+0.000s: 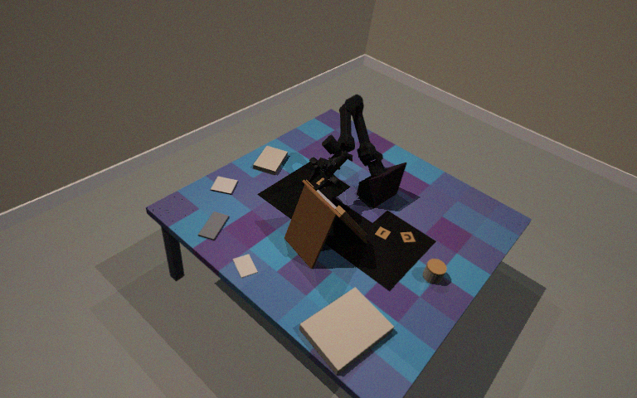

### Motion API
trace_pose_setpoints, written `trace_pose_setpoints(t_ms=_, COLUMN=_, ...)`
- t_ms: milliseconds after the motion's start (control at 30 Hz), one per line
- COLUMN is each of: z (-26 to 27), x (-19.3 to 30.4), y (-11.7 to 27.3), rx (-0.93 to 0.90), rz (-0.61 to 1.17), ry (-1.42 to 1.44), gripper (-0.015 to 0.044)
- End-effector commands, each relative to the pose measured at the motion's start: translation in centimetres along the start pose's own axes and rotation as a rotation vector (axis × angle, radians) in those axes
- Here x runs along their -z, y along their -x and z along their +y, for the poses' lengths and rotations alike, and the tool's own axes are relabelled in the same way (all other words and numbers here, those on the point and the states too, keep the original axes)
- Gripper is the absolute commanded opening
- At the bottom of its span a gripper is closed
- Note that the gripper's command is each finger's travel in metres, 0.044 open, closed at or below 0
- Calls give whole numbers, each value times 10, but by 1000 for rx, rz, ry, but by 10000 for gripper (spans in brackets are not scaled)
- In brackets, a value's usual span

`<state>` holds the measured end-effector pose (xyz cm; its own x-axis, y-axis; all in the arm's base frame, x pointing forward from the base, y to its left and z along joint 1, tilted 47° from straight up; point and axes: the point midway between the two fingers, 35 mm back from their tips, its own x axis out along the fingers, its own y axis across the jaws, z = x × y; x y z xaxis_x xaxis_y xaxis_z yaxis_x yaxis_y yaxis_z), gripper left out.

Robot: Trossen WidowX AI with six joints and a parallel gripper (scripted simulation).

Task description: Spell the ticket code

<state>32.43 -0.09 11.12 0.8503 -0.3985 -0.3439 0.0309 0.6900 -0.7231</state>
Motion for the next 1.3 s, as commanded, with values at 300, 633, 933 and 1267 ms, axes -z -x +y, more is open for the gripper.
trace_pose_setpoints(t_ms=300, z=8, x=1, y=0, rx=0, rz=3, ry=-3, gripper=0)
trace_pose_setpoints(t_ms=633, z=13, x=1, y=0, rx=-1, rz=3, ry=-4, gripper=0)
trace_pose_setpoints(t_ms=933, z=18, x=0, y=0, rx=-1, rz=3, ry=-4, gripper=0)
trace_pose_setpoints(t_ms=1267, z=23, x=0, y=0, rx=-1, rz=3, ry=-4, gripper=0)
